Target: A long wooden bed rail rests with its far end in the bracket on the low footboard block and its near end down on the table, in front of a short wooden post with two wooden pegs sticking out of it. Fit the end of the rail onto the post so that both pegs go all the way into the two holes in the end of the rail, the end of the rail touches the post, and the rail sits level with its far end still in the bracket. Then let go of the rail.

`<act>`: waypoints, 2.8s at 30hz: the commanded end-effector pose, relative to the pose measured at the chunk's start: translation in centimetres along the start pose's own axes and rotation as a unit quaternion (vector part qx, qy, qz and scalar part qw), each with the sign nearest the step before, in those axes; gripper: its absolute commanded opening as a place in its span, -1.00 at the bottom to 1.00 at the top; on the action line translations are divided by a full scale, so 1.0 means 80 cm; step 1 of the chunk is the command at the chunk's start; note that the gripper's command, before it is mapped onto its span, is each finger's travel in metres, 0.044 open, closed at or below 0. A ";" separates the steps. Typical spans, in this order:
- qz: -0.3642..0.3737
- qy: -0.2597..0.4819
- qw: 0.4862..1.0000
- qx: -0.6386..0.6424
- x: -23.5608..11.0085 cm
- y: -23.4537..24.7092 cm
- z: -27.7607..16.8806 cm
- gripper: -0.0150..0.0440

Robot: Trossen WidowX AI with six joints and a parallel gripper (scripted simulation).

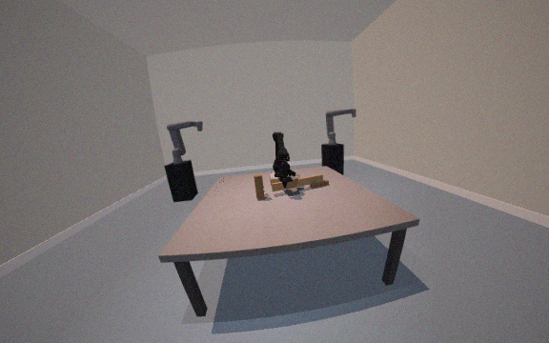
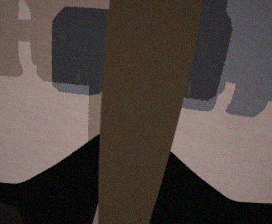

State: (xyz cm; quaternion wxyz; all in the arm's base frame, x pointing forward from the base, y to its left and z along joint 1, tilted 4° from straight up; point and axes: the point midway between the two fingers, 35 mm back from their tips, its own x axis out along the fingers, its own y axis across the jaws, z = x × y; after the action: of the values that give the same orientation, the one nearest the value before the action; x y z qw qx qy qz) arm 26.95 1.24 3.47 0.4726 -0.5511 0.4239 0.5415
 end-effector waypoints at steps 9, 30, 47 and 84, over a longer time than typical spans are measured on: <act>-0.010 -0.002 1.000 -0.002 -0.006 -0.005 0.001 -0.49; -0.010 -0.002 1.000 -0.002 -0.002 -0.001 0.001 -0.49; -0.010 -0.002 1.000 -0.002 -0.001 0.001 0.001 -0.49; -0.010 -0.002 1.000 -0.002 -0.001 0.000 0.001 -0.49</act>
State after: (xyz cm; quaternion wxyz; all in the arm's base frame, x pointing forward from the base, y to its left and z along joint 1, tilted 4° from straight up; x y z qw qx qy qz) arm 26.78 1.21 3.56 0.4761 -0.5551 0.4179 0.5391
